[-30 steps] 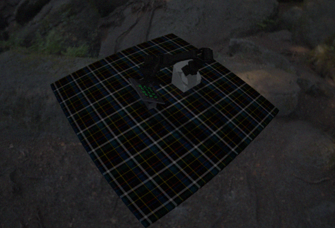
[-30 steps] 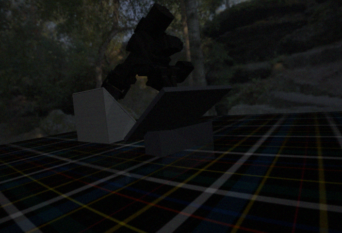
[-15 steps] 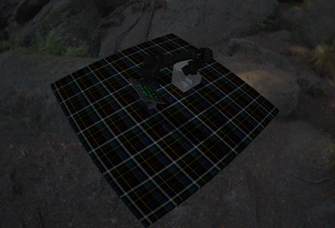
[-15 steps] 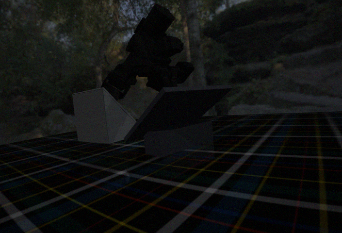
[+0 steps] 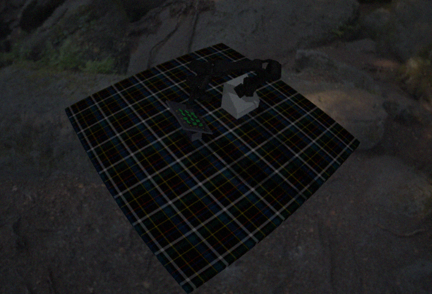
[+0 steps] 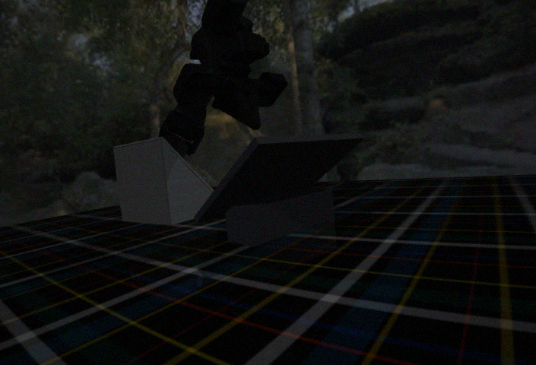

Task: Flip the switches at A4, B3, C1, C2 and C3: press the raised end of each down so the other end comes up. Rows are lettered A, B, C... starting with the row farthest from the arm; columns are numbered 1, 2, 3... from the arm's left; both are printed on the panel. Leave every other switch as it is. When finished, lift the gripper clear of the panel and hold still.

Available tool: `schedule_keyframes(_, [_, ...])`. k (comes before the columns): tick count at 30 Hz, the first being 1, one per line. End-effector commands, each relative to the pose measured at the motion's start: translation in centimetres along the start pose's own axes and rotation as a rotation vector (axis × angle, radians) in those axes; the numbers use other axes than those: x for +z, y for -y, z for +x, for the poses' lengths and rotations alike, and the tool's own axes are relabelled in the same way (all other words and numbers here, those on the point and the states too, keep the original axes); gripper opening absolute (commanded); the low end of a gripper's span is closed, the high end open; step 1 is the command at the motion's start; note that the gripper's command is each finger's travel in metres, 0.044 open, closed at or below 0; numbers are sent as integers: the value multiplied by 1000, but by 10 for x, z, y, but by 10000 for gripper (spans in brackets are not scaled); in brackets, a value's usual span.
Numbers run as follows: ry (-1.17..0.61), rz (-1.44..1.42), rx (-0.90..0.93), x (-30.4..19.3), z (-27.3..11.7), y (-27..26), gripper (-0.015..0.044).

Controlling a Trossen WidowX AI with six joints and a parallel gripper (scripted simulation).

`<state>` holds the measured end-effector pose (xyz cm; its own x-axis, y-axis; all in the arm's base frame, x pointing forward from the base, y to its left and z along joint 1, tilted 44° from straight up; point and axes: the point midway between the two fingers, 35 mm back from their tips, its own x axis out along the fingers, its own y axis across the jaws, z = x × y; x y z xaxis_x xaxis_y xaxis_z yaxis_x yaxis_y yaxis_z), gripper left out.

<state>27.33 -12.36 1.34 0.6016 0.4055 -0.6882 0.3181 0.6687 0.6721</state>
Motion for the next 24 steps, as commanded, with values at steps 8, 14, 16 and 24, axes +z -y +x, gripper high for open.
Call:
schedule_keyframes(8, [-1,-12,8,-20,-9,-34,0])
schedule_keyframes(14, [-25,-13,10,-19,24,-34,0])
schedule_keyframes(16, [-26,-13,10,-19,26,-35,0])
schedule_keyframes(24, [-26,-13,11,-19,36,-35,0])
